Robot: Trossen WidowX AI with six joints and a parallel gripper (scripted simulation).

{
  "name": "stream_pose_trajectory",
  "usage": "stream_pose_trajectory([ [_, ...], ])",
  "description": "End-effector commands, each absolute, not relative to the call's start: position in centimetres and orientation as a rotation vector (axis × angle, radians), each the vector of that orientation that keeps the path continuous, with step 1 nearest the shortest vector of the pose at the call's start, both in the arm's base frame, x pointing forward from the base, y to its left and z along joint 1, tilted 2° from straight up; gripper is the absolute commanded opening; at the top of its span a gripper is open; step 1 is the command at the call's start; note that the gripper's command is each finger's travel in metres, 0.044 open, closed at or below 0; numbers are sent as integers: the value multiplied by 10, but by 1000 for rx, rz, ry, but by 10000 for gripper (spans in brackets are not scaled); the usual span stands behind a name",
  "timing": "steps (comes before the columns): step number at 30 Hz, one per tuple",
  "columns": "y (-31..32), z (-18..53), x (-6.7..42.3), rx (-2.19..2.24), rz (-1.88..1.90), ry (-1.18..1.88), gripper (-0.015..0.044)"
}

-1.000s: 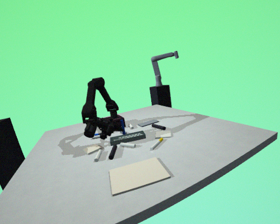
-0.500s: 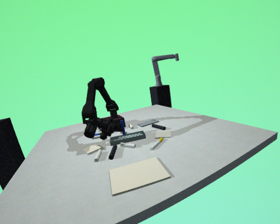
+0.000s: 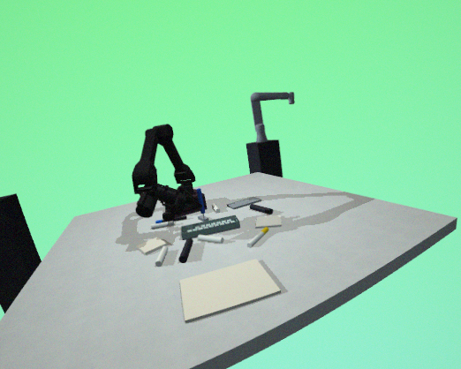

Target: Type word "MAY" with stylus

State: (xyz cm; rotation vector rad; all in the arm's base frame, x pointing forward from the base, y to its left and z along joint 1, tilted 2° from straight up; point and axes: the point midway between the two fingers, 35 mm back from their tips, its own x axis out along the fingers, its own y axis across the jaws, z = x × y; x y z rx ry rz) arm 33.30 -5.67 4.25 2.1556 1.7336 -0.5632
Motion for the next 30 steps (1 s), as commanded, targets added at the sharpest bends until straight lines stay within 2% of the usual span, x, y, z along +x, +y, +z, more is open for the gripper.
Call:
stream_pose_trajectory([
  [1, -57, 42, 333, 2155, -563, 1733, 65],
  [5, -57, 42, 333, 2155, -563, 1733, 38],
  [7, -54, 42, 334, 2155, -563, 1732, 0],
  [19, 4, 49, 347, 2162, -554, 1743, 0],
  [30, 5, 30, 346, 2161, -555, 1743, 0],
])
